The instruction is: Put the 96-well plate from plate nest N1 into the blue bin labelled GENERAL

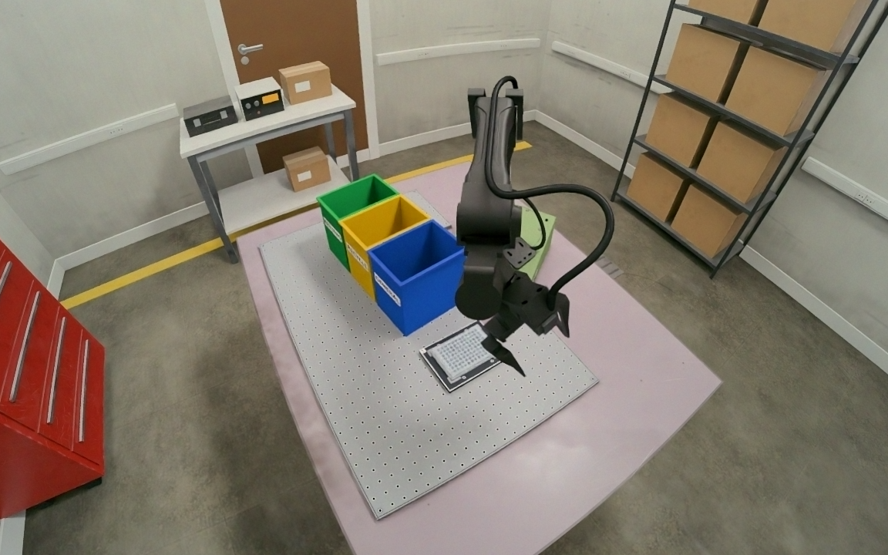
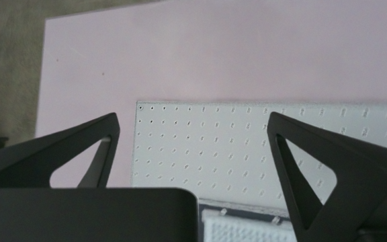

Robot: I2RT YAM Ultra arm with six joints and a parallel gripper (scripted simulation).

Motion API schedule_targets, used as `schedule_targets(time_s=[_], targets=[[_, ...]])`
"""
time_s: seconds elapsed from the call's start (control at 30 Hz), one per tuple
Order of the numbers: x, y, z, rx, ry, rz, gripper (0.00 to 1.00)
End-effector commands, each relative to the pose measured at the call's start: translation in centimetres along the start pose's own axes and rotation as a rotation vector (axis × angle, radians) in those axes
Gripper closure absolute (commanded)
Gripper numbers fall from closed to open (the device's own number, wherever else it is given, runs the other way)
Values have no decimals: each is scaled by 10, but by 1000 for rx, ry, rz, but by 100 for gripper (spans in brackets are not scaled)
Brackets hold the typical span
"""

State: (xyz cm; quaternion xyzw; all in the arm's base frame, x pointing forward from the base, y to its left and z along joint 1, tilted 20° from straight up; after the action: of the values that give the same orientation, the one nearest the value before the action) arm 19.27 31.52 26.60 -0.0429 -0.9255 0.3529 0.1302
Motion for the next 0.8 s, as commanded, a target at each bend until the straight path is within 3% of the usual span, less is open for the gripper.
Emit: schedule_targets(time_s=[0.0,0.1,0.17,0.3,0.5,0.67,0.73,0.77], targets=[[9,-22,-9,-6,110,60,0],[1,-28,-1,13,207,104,0],[1,-28,-1,13,207,104,0],[-10,-39,15,35,333,165,0],[-9,-44,24,70,498,235,0],[-17,-56,40,81,656,321,0],[-17,-56,40,81,656,321,0],[-19,-60,44,81,689,341,0]])
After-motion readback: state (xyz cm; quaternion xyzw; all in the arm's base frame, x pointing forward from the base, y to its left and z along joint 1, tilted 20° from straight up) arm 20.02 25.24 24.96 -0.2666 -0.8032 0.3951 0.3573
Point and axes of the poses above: the point where the finger pads meet when closed, its own y axis out along the fingers, its own x axis across the jaws, z = x × y, the point moved 1 cm from there along -y, back along the fingers, and after that the axes turned 14 degrees about y, right-handed, at the moved point
